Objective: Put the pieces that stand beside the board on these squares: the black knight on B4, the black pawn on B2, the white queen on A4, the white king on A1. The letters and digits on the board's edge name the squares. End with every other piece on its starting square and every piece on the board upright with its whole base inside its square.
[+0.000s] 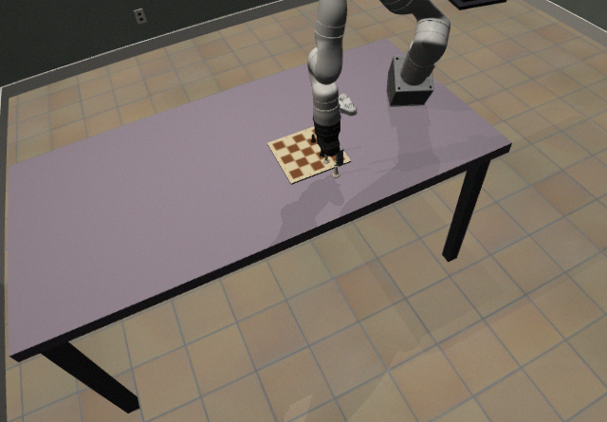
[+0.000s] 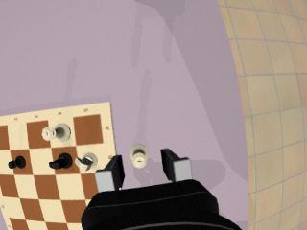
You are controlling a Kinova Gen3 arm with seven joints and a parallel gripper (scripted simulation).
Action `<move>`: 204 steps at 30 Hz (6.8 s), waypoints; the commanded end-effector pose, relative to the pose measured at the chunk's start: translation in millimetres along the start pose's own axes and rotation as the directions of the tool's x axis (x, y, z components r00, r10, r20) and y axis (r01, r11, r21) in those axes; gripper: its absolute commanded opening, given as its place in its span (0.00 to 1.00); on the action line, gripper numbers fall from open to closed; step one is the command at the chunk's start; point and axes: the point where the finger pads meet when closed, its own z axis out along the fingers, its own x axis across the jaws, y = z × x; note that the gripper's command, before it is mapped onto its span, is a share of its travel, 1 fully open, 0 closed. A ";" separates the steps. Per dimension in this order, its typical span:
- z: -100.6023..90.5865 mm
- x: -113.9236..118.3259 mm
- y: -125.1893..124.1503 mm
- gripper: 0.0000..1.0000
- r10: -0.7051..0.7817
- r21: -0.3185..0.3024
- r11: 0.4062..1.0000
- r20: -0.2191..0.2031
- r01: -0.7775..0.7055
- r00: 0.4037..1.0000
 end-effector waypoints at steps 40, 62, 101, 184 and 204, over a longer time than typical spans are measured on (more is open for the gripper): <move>-0.1 -6.5 1.5 0.79 0.000 -0.004 1.000 0.004 0.001 1.000; -0.1 -6.5 1.5 0.79 0.000 -0.004 1.000 0.004 0.001 1.000; -0.1 -6.7 2.3 0.79 -0.001 -0.004 1.000 0.004 0.001 1.000; 2.5 -6.8 2.9 0.79 -0.001 -0.004 1.000 0.004 0.001 1.000; 40.9 -7.4 3.3 0.79 -0.001 -0.005 1.000 0.005 0.001 1.000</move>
